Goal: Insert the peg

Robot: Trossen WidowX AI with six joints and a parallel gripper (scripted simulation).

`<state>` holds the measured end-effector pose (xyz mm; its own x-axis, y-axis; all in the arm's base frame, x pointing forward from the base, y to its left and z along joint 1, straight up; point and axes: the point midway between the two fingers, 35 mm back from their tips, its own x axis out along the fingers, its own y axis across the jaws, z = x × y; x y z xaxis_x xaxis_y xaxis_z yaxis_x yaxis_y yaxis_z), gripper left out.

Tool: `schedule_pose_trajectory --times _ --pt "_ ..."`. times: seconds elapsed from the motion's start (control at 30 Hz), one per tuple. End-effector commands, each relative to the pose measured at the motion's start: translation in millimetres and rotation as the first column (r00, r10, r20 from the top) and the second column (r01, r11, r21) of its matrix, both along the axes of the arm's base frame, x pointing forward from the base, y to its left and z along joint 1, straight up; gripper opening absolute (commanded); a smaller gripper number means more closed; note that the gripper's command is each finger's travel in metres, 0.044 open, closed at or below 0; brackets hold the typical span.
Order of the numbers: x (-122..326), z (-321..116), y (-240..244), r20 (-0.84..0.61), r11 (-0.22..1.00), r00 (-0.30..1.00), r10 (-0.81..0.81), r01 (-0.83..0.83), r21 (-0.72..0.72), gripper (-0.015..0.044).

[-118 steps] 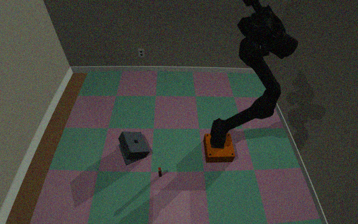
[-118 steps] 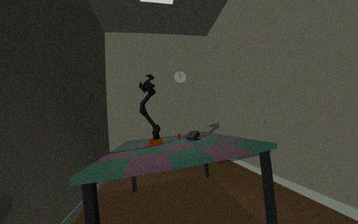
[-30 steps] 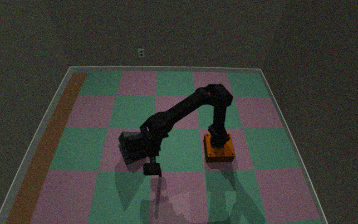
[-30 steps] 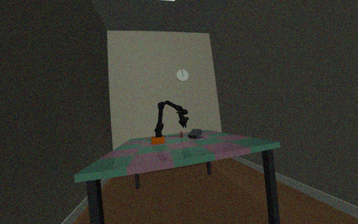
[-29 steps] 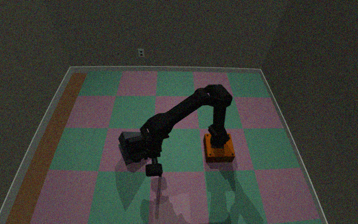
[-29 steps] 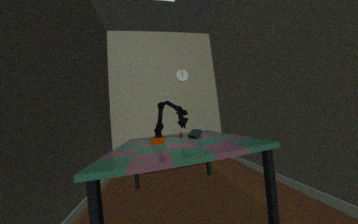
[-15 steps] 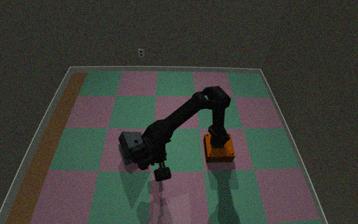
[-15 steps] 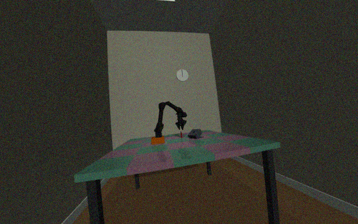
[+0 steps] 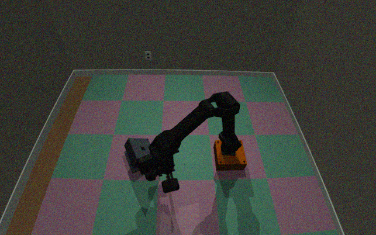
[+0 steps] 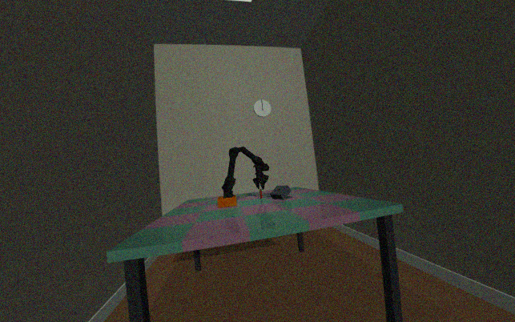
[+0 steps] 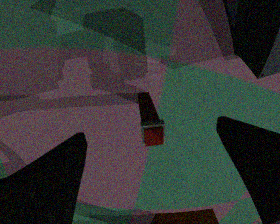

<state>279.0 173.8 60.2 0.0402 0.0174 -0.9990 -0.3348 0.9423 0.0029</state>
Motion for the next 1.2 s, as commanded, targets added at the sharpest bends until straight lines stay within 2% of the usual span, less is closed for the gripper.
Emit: schedule_pose_trajectory --times 0.0,0.77,1.17 --pt "-1.4 -9.2 0.2 -0.009 1.000 1.000 0.002 -0.002 0.001 0.0440" --pt "-1.7 -40.5 -0.3 -0.009 1.000 1.000 0.002 -0.002 0.001 0.0440" --pt "-0.2 -37.0 -0.3 -0.003 1.000 1.000 0.000 0.000 -0.002 0.0125"
